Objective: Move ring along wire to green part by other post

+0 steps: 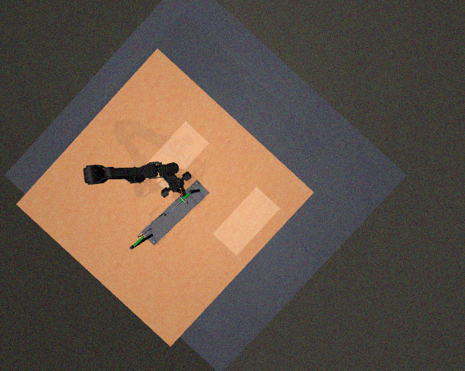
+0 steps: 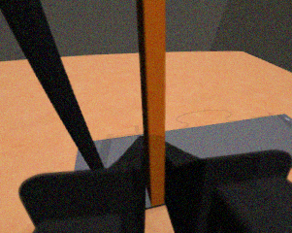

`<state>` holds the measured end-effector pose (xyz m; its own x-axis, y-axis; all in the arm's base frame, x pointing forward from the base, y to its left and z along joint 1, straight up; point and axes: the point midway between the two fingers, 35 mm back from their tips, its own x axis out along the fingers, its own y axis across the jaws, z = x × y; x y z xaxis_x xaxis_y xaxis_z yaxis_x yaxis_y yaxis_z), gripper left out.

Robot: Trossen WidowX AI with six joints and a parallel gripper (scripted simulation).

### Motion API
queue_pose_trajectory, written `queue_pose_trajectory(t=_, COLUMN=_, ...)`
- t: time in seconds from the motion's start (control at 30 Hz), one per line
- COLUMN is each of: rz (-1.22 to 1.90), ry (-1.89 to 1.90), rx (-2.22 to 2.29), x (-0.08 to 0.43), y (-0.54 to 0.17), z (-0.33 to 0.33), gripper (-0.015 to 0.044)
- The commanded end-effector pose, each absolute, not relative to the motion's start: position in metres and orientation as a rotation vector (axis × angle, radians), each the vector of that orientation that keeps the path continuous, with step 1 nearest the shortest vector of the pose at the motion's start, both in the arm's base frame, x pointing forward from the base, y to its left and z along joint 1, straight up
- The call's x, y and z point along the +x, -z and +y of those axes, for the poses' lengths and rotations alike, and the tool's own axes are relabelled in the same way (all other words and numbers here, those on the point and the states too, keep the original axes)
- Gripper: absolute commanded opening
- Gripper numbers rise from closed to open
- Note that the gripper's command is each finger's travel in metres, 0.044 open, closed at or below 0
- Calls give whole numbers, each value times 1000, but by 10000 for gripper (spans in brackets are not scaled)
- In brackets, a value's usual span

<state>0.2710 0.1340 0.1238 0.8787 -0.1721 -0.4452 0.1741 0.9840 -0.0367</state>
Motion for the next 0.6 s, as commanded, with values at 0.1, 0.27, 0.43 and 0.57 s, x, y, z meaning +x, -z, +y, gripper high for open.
queue_pose_trajectory(t=0.1, rz=461, ry=185, rx=6, x=271, y=-123, z=133, gripper=-150)
queue_pose_trajectory(t=0.27, rz=461, ry=185, rx=6, x=271, y=-123, z=133, gripper=-150)
queue_pose_trajectory(t=0.43, rz=463, ry=181, rx=4, x=271, y=-123, z=134, gripper=-71)
queue_pose_trajectory(t=0.57, rz=463, ry=181, rx=4, x=271, y=-123, z=134, gripper=34)
